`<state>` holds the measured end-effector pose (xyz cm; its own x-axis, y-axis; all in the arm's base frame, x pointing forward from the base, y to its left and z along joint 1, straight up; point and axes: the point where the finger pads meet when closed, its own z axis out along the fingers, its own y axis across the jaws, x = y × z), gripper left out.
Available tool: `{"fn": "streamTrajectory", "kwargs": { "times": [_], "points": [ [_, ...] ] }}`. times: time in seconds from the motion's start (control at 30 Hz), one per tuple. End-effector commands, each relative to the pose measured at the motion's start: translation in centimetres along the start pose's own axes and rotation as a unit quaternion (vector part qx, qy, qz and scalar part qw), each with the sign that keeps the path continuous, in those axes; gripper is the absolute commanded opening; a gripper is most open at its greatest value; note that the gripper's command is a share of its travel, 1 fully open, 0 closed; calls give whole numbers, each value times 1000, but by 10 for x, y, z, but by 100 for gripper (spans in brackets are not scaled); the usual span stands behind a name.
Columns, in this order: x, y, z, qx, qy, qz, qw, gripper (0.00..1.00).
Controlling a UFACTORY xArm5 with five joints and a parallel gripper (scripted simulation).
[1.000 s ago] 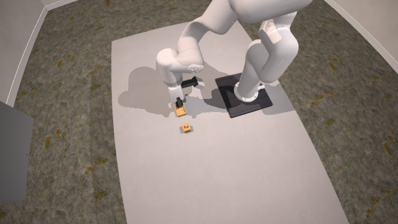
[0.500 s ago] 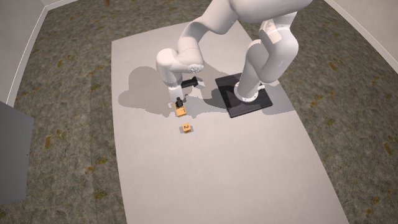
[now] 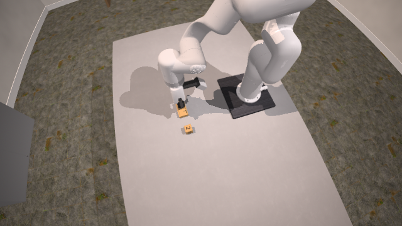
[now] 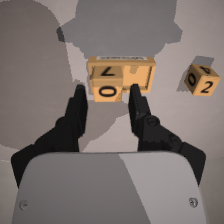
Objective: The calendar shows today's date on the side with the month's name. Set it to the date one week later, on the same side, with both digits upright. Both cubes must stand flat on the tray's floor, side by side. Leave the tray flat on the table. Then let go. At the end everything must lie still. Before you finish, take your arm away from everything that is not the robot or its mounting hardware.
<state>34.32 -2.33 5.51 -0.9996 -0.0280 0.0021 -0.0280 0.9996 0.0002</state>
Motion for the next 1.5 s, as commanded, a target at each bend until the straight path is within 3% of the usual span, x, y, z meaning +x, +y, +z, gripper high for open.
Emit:
{"fn": "streamTrajectory", "kwargs": {
  "times": [0.0,0.93,1.47],
  "points": [
    [-1,0,-1,0,-2,0,1000,49],
    [-1,0,0,0,-2,0,1000,49],
    [-1,0,20,0,-2,0,1000,49]
  ]
}}
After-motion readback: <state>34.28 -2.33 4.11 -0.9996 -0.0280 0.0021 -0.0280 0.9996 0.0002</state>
